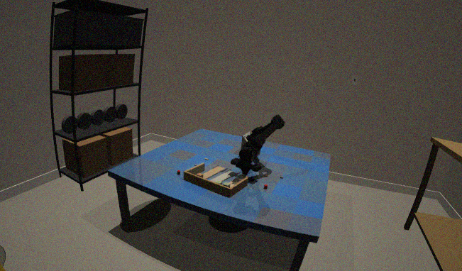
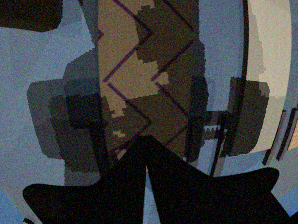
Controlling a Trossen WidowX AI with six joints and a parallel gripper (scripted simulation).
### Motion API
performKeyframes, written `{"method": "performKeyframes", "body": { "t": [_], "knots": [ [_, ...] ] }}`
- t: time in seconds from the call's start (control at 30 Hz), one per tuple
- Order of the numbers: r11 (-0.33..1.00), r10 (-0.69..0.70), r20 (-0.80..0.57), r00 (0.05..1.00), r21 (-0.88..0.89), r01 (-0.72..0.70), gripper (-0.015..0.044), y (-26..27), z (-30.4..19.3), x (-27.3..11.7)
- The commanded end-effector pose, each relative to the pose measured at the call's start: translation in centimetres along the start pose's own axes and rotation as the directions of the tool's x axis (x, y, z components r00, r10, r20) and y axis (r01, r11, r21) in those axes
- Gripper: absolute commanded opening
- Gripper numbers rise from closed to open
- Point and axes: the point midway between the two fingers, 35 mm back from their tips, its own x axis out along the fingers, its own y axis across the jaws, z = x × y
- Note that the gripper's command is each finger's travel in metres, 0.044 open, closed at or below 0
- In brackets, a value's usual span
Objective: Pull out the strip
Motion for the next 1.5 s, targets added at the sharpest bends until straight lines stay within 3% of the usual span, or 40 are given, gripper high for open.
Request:
{"method": "performKeyframes", "body": {
  "t": [0.0, 0.5, 1.47],
  "knots": [
    [1.000, -0.004, -0.004, 1.000, 0.002, 0.004, 0.0000, 0.0, 0.0, 0.4],
    [1.000, -0.004, -0.004, 1.000, 0.002, 0.004, 0.0000, 0.0, 0.1, 0.6],
    [1.000, -0.004, -0.006, 1.000, 0.004, 0.004, 0.0000, -0.1, -4.3, 0.7]
  ]
}}
